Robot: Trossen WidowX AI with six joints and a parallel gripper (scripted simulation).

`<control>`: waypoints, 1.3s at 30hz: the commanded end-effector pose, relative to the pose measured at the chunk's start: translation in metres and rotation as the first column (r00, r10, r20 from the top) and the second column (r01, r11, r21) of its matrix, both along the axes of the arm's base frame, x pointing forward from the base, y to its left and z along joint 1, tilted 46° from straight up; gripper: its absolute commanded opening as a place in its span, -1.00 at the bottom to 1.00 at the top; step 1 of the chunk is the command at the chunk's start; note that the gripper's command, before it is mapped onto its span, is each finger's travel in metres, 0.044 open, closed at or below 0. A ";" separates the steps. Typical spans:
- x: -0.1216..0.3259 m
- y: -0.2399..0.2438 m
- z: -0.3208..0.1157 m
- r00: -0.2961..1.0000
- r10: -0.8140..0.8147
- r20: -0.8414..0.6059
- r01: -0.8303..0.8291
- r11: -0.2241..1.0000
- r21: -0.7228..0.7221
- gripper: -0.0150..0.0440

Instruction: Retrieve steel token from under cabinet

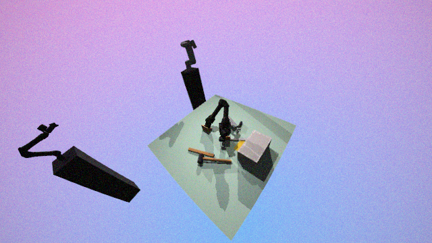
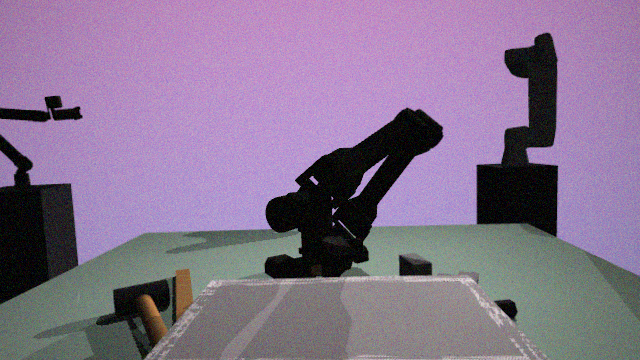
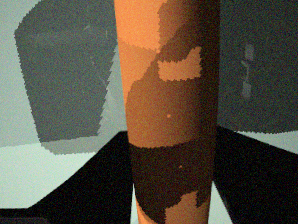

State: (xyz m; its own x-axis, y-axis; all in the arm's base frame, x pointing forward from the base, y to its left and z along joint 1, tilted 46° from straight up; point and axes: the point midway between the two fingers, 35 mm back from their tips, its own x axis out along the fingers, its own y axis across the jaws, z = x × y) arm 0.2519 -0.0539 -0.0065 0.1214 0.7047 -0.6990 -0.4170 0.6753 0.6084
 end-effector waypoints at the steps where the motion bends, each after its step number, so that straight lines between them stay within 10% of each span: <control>1: 0.002 0.002 0.006 1.000 0.001 0.007 -0.001 1.000 -0.008 -0.49; 39: 0.006 0.034 0.037 1.000 0.001 0.007 -0.001 1.000 -0.005 -0.49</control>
State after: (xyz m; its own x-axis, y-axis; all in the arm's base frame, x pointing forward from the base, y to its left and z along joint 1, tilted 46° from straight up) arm 0.2576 -0.0220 0.0266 0.1204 0.7053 -0.6986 -0.4148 0.6751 0.6101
